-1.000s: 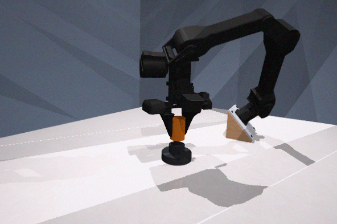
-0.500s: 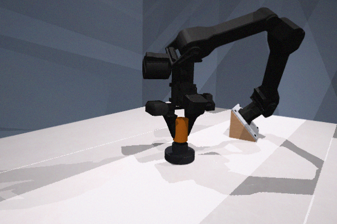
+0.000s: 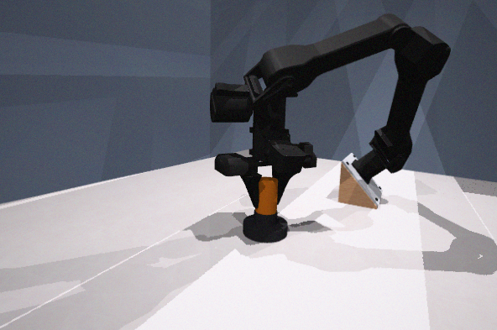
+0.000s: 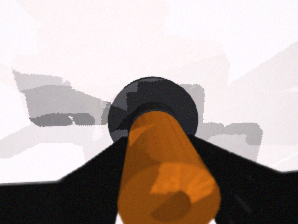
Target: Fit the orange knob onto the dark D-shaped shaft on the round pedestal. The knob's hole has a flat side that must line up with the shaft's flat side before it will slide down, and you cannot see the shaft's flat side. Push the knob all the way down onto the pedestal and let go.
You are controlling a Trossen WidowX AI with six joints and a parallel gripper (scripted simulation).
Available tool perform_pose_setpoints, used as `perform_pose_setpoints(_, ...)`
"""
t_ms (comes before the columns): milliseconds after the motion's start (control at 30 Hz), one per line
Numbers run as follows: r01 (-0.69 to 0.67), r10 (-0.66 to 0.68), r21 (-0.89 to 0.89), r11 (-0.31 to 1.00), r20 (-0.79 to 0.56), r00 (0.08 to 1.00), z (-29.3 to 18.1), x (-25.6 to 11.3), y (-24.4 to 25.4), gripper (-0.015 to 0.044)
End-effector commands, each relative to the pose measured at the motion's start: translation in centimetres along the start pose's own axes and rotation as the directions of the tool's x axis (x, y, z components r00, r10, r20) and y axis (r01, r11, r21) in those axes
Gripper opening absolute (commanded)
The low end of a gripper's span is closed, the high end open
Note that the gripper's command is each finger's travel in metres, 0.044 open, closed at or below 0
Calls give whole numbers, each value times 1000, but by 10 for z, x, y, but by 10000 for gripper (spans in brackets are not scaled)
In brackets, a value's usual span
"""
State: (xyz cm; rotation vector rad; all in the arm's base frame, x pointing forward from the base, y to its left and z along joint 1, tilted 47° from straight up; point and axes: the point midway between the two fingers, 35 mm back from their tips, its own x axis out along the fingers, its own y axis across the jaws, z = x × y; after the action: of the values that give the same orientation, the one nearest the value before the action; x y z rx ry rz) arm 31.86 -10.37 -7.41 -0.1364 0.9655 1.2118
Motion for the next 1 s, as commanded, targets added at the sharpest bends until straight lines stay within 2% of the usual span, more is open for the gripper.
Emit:
perform_pose_setpoints(0, 1, -1, 0, 1000, 0, 1000, 0, 0, 0, 0)
perform_pose_setpoints(133, 1, -1, 0, 1000, 0, 1000, 0, 0, 0, 0)
perform_pose_setpoints(700, 1, -1, 0, 1000, 0, 1000, 0, 0, 0, 440)
perform_pose_setpoints(967, 1, -1, 0, 1000, 0, 1000, 0, -3, -1, 440)
